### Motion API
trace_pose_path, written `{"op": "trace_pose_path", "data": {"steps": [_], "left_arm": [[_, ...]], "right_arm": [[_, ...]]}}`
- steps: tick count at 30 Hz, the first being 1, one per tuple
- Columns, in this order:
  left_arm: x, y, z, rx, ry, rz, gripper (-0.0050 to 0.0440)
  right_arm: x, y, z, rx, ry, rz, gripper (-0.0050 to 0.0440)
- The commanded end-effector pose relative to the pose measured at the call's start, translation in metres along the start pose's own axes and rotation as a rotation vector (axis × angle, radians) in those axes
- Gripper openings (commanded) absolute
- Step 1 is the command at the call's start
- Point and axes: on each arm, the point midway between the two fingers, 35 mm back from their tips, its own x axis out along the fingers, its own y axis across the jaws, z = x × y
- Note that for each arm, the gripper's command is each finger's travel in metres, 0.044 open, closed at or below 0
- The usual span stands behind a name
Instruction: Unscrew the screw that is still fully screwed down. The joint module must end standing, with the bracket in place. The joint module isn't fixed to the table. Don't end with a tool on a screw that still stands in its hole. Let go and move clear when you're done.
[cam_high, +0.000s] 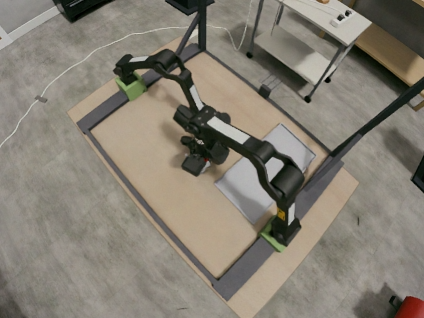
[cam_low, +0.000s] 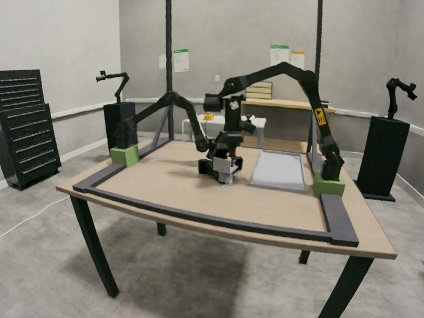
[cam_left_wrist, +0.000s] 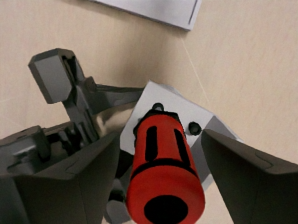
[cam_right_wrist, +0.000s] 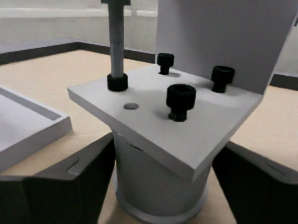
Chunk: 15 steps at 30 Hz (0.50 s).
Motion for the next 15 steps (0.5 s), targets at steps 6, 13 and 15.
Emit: {"op": "trace_pose_path", "data": {"steps": [6,13,15], "left_arm": [[-0.0121,0.002,-0.0043,0.004,0.037,0.01,0.025],[-0.0097,0.0029,-0.0065,0.007,0.025,0.004,0.025],[-0.0098,0.0029,-0.0065,0.007,0.019,-0.001,0.025]], "right_arm": [[0.0009,0.0058,0.0151,0.036,-0.011,0.003,0.0245],[0.0009,0.0058,0.0151,0.036,-0.011,0.003,0.0245],[0.0009,0.0058,0.0151,0.036,-0.011,0.003,0.0245]]}}
